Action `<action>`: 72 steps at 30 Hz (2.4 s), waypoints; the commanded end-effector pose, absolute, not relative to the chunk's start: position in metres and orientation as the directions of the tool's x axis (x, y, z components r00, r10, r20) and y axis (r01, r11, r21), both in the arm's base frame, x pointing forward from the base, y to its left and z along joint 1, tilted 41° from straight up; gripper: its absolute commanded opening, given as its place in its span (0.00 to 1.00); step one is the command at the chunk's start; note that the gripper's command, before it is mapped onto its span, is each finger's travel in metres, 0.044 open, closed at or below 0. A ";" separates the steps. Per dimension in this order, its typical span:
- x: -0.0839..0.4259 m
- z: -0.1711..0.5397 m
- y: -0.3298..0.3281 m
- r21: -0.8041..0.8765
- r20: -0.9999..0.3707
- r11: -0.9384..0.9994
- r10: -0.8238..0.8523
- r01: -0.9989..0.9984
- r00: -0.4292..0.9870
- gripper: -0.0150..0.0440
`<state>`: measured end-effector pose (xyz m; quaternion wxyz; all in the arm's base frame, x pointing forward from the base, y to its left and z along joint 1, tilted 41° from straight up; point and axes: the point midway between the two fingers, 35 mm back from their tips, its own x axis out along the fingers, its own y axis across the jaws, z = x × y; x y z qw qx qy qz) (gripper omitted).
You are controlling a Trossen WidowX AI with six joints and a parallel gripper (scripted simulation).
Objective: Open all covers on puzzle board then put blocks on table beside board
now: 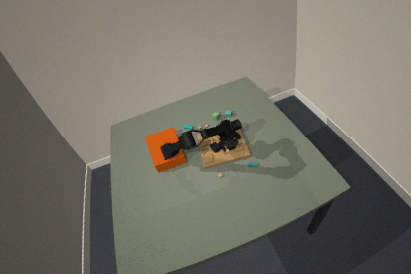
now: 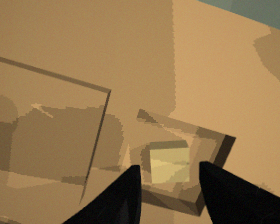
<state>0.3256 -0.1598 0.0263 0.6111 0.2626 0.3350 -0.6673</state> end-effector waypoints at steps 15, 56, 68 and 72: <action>0.324 0.018 -0.167 -0.131 -0.757 -0.025 -0.643 0.991 -0.116 0.50; 0.328 0.040 -0.148 -0.128 -0.759 -0.026 -0.640 0.991 -0.115 0.39; 0.329 0.052 -0.137 -0.131 -0.759 -0.024 -0.641 0.991 -0.116 0.39; 0.330 0.057 -0.133 -0.130 -0.759 -0.024 -0.641 0.991 -0.116 0.39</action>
